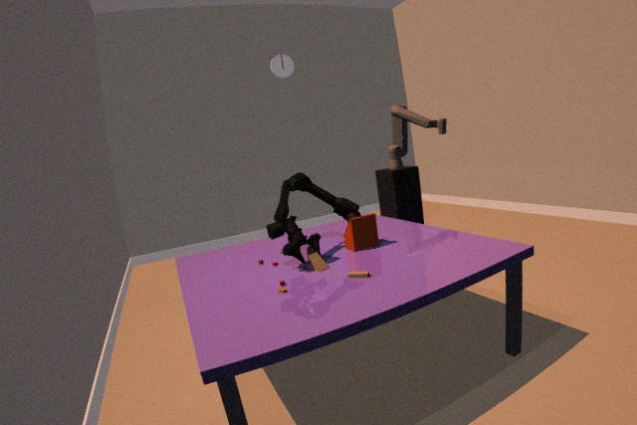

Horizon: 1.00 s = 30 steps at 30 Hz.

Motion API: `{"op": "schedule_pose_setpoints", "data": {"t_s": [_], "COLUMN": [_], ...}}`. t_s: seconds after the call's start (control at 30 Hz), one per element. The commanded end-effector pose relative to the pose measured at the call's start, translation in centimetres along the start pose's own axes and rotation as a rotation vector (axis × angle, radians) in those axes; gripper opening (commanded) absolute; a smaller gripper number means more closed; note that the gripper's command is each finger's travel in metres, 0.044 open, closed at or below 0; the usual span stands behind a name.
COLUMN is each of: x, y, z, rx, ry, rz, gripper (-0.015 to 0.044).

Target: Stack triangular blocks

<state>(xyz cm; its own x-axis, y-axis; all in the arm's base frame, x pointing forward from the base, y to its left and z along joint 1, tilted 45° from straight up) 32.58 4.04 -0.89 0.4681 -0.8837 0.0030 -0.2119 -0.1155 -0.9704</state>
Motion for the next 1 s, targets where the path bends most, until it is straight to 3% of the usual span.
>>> {"op": "schedule_pose_setpoints", "data": {"t_s": [0.0,0.6,0.83,0.97], "x": [-0.1,-0.2,-0.2,-0.2], "y": [1.0,3.6,3.6,3.6], "z": [-0.2,-0.6,-0.6,-0.6], "rx": [-0.014,-0.015,-0.015,-0.015], "ry": [-0.005,-0.005,-0.005,-0.005], "rz": [0.005,0.005,0.005,0.005], "gripper": [0.044,0.044,0.0256,0.023]}}
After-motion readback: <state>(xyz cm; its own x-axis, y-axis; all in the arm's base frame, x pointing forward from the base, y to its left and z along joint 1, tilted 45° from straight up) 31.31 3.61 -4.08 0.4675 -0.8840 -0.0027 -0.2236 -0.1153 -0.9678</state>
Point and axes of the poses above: the point midway between the two fingers, 35 mm back from their tips, its own y axis out along the fingers, its own z axis across the jaws, x = y × z, the point moved 9 cm from there along -y, back along the fingers, and after that the axes turned 12 degrees about -y, right-handed, at the moved point
